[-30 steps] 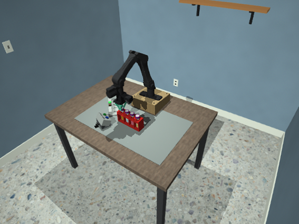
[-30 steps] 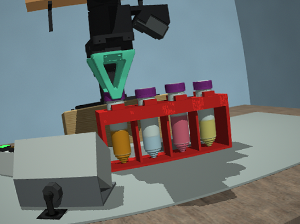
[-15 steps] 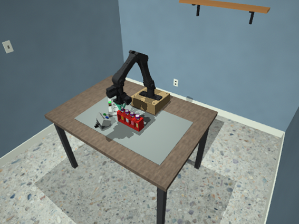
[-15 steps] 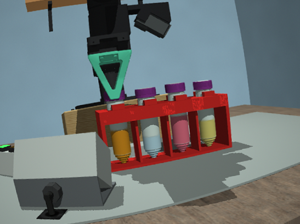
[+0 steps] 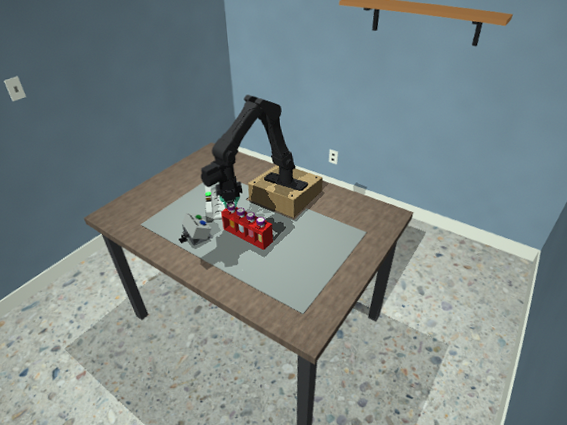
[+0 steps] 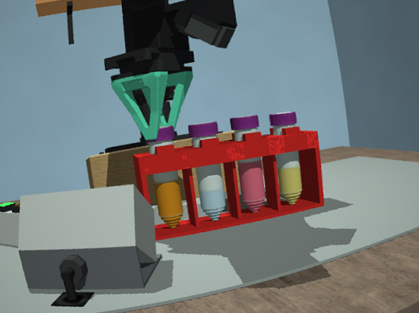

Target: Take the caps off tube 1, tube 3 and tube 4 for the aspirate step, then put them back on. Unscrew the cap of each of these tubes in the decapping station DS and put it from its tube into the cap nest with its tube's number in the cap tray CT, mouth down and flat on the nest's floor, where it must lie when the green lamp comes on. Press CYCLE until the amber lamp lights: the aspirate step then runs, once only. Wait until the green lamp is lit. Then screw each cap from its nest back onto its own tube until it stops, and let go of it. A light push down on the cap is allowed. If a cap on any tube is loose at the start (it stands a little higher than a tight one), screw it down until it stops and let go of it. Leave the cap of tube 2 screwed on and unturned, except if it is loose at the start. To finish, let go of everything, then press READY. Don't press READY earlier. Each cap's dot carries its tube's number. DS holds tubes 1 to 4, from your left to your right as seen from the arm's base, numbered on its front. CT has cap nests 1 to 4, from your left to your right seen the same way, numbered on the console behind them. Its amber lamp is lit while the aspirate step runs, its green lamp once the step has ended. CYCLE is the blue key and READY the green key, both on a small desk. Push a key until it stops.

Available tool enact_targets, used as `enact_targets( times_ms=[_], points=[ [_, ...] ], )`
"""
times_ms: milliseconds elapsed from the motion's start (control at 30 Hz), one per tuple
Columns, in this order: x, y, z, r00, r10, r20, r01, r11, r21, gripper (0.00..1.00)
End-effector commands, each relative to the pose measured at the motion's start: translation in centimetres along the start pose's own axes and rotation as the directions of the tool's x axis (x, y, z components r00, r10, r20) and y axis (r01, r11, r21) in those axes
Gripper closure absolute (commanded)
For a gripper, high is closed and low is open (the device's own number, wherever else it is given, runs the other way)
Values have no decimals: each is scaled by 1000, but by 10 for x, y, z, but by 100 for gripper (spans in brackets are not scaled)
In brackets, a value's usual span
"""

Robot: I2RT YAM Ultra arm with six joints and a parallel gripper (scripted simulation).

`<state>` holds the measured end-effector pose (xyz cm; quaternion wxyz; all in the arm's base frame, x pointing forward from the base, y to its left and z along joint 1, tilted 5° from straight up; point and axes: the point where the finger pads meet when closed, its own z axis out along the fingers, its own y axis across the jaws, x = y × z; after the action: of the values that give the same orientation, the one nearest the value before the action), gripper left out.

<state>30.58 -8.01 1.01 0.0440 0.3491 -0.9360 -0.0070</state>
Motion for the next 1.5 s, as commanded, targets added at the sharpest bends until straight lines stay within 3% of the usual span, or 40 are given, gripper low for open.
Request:
enact_targets(
  times_ms=[0,167,233,400,567,733,800,933,1300,1367,1467],
  points=[
    [-2,-2,-3,967,253,14,-253,967,8,100],
    [-2,-2,-3,875,485,15,-485,875,4,100],
    [-2,-2,-3,875,485,15,-485,875,4,100],
    [-2,-2,-3,728,686,16,-686,728,0,100],
    [-2,-2,-2,535,845,16,-845,535,-4,100],
    [-2,-2,-2,310,951,14,-951,310,-7,100],
    [-2,-2,-2,310,951,14,-951,310,-7,100],
    [-2,-2,-2,115,993,12,-993,115,-10,100],
    [-2,-2,-2,-422,907,5,-907,-421,-15,100],
    [-2,-2,-2,-422,907,5,-907,-421,-15,100],
    [-2,-2,-2,-552,834,3,-834,-552,-15,100]
  ],
)
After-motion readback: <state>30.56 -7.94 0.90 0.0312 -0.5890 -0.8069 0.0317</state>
